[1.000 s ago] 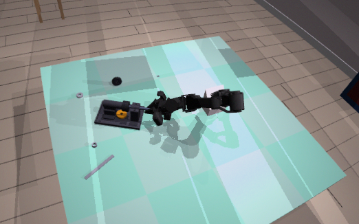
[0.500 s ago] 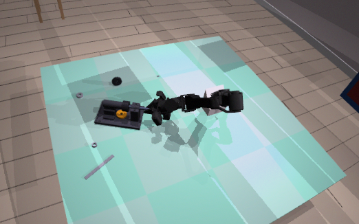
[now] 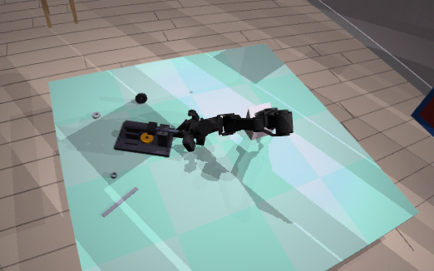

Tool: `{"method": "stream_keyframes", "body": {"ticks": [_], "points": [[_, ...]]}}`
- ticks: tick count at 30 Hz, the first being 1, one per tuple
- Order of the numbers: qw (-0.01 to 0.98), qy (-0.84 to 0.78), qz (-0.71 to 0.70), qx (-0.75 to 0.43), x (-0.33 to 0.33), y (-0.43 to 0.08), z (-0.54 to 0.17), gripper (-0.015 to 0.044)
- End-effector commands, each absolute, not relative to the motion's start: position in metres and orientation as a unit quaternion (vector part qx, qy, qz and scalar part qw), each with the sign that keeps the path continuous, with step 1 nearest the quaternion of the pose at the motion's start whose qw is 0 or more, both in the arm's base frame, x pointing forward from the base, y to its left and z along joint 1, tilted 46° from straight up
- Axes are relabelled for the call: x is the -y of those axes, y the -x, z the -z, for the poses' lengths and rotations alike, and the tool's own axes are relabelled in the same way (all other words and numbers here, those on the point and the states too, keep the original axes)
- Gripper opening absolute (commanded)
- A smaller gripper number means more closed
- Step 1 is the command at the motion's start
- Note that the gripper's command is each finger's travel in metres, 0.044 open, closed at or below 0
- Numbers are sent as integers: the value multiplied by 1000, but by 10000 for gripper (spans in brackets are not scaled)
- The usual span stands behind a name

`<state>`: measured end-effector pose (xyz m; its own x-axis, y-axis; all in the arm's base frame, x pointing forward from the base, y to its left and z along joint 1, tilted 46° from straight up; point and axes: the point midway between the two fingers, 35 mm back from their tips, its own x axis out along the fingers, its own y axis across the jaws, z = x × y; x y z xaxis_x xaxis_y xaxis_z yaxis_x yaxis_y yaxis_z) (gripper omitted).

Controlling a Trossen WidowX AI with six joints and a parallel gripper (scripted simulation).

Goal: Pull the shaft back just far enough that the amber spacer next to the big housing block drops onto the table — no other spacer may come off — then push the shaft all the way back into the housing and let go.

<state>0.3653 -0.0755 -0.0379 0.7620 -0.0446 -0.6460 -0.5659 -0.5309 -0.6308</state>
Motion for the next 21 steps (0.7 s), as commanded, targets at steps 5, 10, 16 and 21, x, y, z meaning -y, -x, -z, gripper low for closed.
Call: {"method": "stream_keyframes", "body": {"ticks": [5,10,16,21], "points": [[445,827,-289,-185,78,-369,37,0],[445,827,-289,-185,78,-370,38,0],[445,827,-289,-185,79,-372,38,0],[445,827,-289,-185,80,-373,39,0]]}}
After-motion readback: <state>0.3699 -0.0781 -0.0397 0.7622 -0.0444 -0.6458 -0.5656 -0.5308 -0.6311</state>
